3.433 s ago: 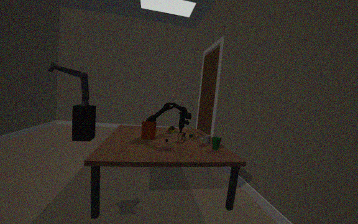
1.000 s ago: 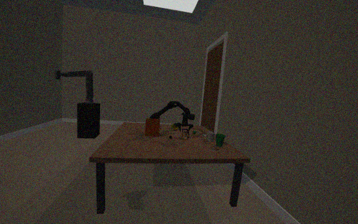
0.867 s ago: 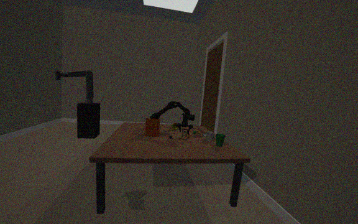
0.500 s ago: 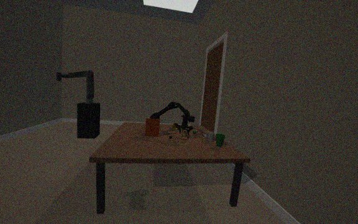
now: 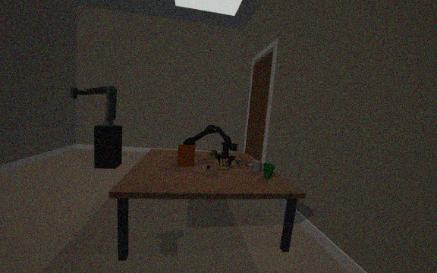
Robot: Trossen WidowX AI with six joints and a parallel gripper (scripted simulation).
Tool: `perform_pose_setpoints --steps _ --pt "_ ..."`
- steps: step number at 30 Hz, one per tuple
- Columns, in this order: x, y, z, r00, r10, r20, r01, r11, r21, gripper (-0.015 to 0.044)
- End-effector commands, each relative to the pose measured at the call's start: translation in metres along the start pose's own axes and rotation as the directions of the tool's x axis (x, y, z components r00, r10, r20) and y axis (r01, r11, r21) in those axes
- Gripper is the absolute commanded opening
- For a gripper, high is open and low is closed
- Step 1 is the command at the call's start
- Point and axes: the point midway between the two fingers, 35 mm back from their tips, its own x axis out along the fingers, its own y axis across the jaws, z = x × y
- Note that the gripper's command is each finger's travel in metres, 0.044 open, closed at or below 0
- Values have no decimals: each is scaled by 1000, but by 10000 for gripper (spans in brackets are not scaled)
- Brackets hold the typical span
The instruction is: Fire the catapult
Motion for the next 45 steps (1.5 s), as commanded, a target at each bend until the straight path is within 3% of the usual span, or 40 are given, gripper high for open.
perform_pose_setpoints --steps 1,9,15,19,26,35,45 --pt "-1 0 0 1000 1 0 -1 1000 -1 361" --pt "-1 0 0 1000 1 0 -1 1000 -1 151" --pt "-1 0 0 1000 1 0 -1 1000 -1 111" --pt "-40 1 1 1000 1 3 -1 1000 1 6" --pt "-51 0 1 1000 0 2 0 1000 -21 0" --pt "-50 1 0 1000 -1 1 1 950 -313 0" --pt "-48 7 -1 1000 -2 -1 1 790 -613 0"
